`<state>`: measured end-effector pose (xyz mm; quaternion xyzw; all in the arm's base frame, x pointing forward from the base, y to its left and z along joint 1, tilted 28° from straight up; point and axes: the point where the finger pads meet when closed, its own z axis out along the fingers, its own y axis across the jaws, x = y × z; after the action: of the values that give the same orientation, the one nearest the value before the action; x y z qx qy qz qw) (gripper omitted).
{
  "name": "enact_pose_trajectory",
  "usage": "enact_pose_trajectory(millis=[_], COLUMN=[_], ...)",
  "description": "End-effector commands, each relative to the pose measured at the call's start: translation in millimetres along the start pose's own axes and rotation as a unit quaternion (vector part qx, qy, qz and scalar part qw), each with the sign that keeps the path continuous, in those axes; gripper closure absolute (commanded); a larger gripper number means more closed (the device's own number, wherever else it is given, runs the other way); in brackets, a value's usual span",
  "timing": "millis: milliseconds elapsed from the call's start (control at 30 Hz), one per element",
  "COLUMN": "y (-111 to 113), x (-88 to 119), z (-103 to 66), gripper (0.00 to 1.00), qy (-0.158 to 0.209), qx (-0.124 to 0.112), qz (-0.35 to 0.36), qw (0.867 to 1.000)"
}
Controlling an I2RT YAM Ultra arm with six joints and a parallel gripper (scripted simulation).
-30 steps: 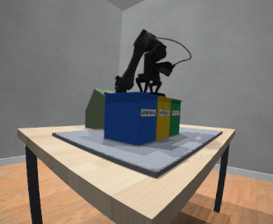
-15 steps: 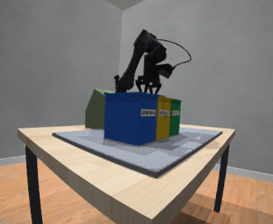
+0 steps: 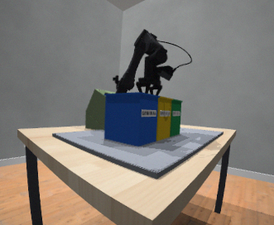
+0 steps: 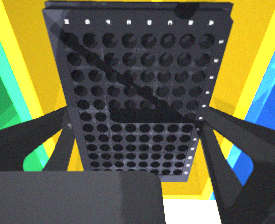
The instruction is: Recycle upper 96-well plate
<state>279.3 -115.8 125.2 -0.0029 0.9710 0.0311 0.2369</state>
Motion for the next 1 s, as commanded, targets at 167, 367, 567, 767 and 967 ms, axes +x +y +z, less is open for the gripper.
enact_pose_trajectory(millis=[167,367,567,767,967], y=[-1,-2,-5,-3,-3], x=[-4,-6,-3,-4,-3], z=[3.7,7.9,11.5,7.2,7.3], gripper=[1.00,1.00,1.00,1.00,1.00], qy=[-0.009,-0.010,-0.006,-0.008,-0.008], qx=[0.006,0.006,0.006,0.006,0.006], qz=[0.001,0.000,0.006,0.001,0.001], qw=[1.000,1.000,1.000,1.000,1.000])
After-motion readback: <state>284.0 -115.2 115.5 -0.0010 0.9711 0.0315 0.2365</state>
